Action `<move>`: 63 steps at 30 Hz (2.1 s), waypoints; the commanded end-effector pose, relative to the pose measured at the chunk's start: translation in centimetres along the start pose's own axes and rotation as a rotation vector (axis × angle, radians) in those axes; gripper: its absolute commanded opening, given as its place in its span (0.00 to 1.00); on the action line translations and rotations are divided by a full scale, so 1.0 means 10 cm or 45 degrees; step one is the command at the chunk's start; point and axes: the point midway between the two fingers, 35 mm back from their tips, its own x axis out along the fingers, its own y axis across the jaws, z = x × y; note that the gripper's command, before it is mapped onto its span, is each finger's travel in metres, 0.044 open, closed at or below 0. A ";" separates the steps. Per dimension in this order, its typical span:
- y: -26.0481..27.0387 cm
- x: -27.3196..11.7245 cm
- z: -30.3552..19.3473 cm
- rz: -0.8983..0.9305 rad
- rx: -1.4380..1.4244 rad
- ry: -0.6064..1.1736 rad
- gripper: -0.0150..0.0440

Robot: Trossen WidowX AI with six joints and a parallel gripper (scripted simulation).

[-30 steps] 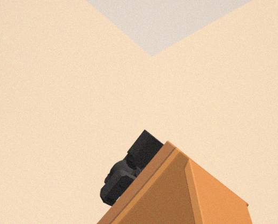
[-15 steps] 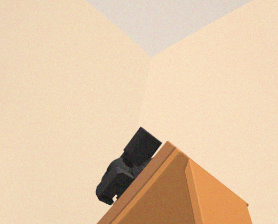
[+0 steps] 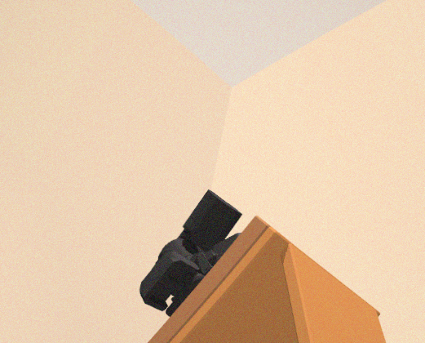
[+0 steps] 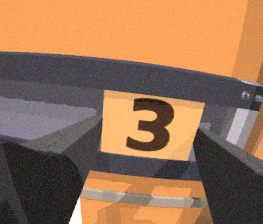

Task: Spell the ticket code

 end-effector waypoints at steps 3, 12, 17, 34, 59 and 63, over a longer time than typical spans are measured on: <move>-0.04 0.01 0.00 0.005 0.000 0.003 0.25; -0.09 0.01 0.00 0.005 0.000 0.003 0.25; -0.08 0.00 0.00 -0.001 0.000 0.000 0.43; -0.07 -0.16 0.02 0.004 0.000 0.004 0.75; -0.14 -0.36 -0.06 0.003 0.000 0.005 0.75; -0.14 -0.39 -0.06 0.003 0.000 0.005 0.75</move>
